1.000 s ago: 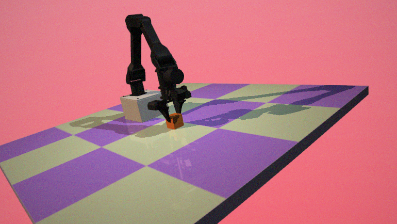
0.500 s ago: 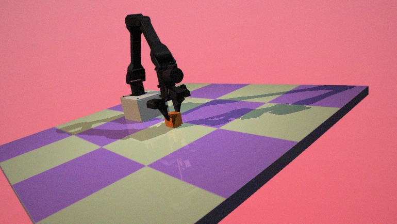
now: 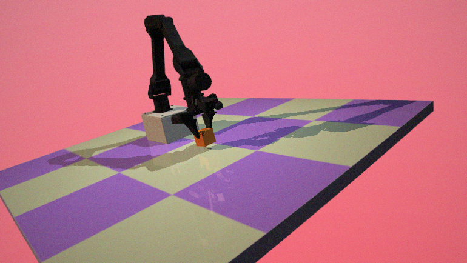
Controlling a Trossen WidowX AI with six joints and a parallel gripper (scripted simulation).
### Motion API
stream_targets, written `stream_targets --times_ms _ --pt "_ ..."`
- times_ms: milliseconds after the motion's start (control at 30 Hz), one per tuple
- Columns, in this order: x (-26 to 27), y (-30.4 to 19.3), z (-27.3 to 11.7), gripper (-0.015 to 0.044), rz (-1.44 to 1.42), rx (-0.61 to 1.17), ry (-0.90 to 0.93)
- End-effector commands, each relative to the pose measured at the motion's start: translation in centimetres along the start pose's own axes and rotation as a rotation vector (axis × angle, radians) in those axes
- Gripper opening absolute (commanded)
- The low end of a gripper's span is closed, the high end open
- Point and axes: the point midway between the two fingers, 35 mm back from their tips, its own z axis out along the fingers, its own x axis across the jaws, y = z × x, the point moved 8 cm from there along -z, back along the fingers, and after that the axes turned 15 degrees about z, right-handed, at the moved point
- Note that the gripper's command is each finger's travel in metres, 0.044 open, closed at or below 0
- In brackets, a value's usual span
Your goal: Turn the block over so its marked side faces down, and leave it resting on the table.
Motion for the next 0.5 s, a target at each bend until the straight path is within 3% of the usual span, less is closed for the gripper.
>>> stream_targets --times_ms 0,467 --pt "-0.1 -0.4 -0.1 0.0000 0.003 -0.064 0.019" --pt "-0.7 -2.4 0.5 0.0000 0.003 -0.290 0.080"
